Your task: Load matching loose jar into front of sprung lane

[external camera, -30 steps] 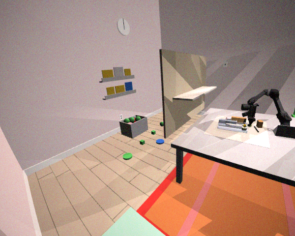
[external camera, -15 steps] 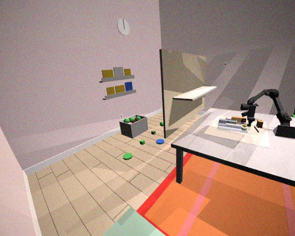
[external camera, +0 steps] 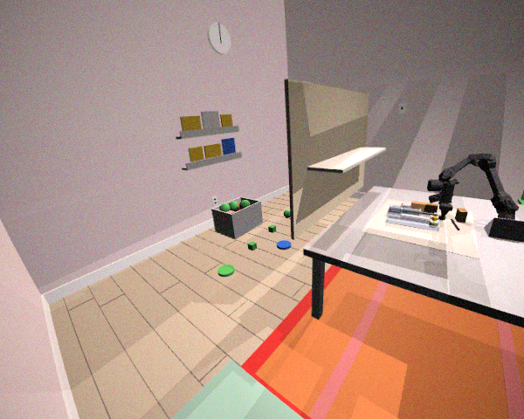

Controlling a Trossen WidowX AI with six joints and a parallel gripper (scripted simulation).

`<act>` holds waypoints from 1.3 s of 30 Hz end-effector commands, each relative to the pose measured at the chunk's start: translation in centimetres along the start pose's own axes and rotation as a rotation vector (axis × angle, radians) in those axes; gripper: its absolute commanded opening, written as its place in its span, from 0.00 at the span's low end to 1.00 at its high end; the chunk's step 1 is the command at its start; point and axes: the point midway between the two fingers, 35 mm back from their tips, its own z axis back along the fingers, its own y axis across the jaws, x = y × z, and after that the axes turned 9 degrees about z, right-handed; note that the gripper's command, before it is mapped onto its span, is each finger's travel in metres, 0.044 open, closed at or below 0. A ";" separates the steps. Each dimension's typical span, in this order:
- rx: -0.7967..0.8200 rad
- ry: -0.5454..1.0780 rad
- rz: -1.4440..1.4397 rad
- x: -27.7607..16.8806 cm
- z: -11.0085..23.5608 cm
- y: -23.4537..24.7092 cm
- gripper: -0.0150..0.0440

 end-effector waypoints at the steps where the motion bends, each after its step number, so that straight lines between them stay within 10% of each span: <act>1: -0.003 -0.009 -0.003 0.6 0.0 0.0 0.25; 39: -0.003 -0.010 -0.004 2.0 0.0 -0.3 0.25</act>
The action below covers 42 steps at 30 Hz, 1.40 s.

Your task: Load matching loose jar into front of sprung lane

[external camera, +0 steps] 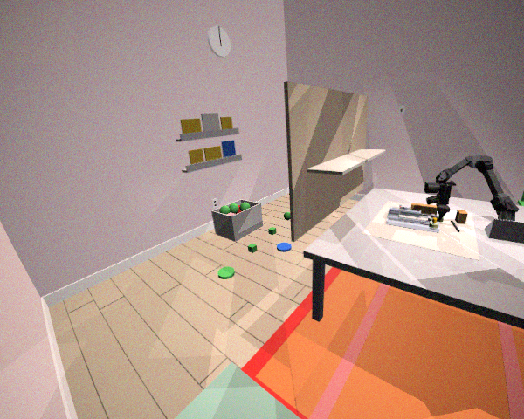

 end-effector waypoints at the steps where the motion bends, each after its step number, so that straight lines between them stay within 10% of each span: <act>1: -0.005 -0.016 -0.009 0.8 0.1 -0.1 0.25; 42: -0.005 -0.017 -0.009 2.3 0.3 -0.4 0.25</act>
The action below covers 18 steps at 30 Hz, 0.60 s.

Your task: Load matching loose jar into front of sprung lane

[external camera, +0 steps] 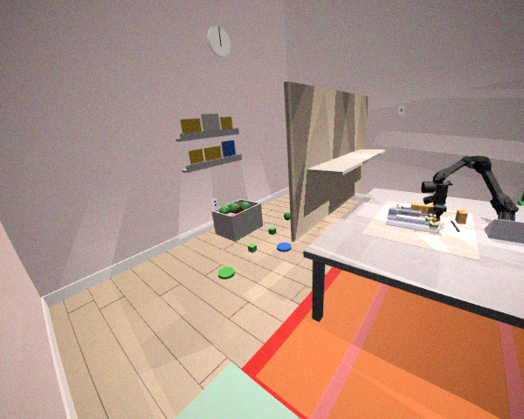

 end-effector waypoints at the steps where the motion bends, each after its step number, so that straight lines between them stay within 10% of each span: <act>1: -0.004 -0.018 -0.009 0.8 0.2 -0.1 0.25; 18: -0.004 -0.019 -0.009 1.4 0.4 -0.2 0.25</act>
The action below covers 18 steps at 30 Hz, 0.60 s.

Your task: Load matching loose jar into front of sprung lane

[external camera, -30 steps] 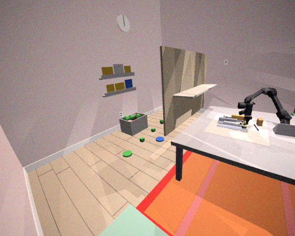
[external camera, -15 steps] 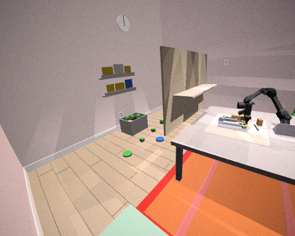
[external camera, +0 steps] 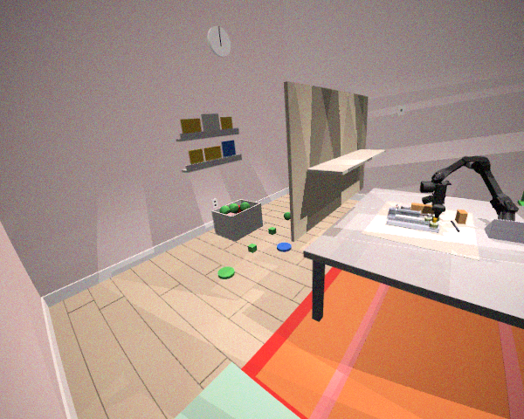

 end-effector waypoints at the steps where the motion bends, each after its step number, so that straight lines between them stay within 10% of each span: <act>1: -0.004 -0.022 -0.011 0.9 0.3 -0.2 0.25; 18: -0.004 -0.022 -0.011 1.2 0.5 -0.2 0.25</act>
